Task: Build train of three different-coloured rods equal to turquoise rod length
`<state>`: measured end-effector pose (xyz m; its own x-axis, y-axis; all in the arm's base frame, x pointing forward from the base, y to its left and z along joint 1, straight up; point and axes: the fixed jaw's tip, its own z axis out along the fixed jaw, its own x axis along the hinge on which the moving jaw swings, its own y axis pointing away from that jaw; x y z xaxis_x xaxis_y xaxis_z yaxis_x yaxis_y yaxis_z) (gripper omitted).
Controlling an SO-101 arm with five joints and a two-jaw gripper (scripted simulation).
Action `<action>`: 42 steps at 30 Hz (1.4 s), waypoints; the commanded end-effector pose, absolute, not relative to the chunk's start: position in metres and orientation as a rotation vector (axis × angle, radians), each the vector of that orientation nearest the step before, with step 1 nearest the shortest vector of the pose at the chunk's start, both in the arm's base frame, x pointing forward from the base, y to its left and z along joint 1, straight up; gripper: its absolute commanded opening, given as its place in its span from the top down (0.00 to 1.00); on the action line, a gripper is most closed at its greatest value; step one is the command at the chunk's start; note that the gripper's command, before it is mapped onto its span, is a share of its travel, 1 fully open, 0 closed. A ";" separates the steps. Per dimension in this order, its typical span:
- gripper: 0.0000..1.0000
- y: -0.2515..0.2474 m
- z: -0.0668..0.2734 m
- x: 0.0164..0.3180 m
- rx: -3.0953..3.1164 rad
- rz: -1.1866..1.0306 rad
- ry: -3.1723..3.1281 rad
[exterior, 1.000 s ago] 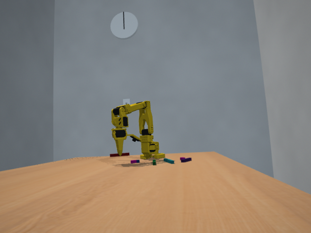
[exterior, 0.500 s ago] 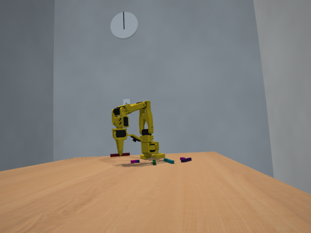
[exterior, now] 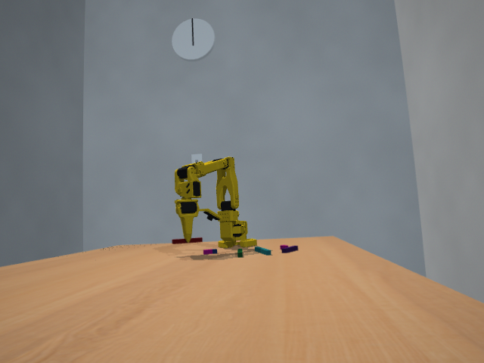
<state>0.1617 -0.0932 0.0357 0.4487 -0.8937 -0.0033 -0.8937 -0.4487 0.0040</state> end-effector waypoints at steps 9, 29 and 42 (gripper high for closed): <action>1.00 -0.097 0.049 0.172 2.677 0.130 -1.651; 1.00 -0.098 0.032 0.173 2.677 0.130 -1.651; 1.00 -0.097 0.026 0.172 2.677 0.114 -1.651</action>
